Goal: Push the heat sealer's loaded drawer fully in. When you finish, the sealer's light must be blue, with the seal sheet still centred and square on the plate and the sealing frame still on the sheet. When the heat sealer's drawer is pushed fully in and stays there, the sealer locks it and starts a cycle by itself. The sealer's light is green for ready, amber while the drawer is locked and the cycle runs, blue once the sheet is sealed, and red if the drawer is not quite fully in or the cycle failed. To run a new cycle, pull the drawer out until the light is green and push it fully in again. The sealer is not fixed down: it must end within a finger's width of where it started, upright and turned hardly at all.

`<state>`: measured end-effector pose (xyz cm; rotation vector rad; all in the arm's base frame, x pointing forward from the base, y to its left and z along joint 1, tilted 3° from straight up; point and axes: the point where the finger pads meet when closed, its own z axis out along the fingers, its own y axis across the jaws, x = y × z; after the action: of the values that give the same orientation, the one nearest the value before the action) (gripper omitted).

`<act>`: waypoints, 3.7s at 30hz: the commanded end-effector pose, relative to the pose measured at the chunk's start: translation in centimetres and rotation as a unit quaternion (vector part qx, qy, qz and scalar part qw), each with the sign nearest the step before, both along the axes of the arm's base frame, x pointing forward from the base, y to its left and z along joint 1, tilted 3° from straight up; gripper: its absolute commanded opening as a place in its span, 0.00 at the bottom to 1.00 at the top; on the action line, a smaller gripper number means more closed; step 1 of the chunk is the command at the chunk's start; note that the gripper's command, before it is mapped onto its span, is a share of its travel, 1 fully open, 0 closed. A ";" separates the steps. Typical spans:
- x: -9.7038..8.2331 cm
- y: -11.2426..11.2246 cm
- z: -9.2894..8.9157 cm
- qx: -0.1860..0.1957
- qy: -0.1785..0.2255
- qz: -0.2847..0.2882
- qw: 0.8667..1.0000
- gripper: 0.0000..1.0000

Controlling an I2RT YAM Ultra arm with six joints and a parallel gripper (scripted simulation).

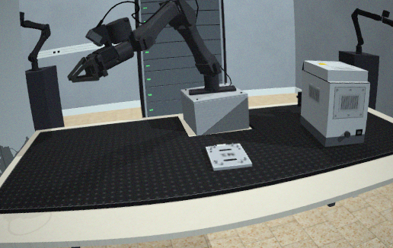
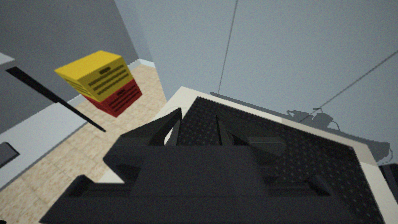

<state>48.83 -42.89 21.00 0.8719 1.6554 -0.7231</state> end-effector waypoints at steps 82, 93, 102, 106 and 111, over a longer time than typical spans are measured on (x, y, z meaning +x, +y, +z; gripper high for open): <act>9.3 27.8 5.1 0.019 0.062 0.247 0.967 0.45; 9.8 31.2 6.1 0.015 0.073 0.303 0.950 0.45; 9.4 34.6 5.1 0.023 0.085 0.308 0.947 0.45; 9.6 36.4 6.0 0.018 0.092 0.352 0.931 0.45; 9.1 37.3 4.4 0.028 0.105 0.342 0.934 0.45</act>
<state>58.78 -6.39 23.61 0.2006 2.0319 -0.2846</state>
